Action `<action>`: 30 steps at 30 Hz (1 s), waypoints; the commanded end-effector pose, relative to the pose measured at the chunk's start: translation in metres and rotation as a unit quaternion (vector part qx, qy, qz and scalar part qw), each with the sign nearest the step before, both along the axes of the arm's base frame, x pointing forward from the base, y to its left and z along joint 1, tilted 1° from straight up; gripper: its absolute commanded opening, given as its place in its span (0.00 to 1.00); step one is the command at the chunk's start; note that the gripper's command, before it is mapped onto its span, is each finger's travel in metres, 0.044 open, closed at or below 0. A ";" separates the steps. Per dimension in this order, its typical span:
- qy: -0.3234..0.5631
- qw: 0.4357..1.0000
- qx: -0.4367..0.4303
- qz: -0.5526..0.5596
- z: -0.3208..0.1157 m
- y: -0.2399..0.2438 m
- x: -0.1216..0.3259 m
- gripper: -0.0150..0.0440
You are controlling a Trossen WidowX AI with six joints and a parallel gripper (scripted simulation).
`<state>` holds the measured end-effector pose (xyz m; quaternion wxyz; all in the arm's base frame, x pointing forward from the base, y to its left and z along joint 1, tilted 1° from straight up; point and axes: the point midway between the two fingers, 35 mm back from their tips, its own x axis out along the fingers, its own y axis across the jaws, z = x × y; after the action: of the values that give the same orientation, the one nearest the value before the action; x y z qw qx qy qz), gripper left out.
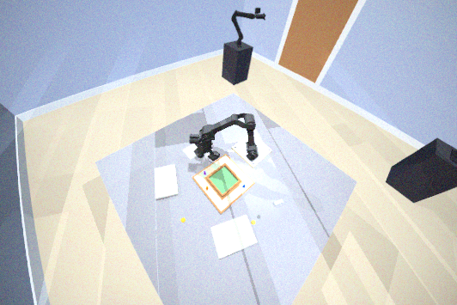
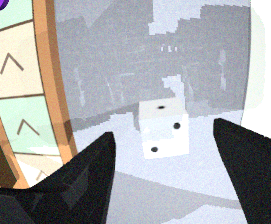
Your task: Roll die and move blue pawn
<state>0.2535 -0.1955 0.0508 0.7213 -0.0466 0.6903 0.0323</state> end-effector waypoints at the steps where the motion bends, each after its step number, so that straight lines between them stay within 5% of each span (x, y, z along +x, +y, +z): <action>1: 0.004 1.000 0.001 0.002 -0.010 0.000 -0.001 0.72; 5: 0.004 1.000 0.001 0.002 -0.014 0.000 -0.001 0.72; 12: 0.004 1.000 0.001 0.002 -0.014 0.000 -0.001 0.41; 20: 0.004 1.000 0.001 0.002 -0.013 0.000 -0.001 0.25; 30: 0.003 1.000 0.000 0.002 0.044 -0.005 -0.002 0.25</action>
<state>0.2522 -0.1985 0.0703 0.7157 -0.0421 0.6961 0.0370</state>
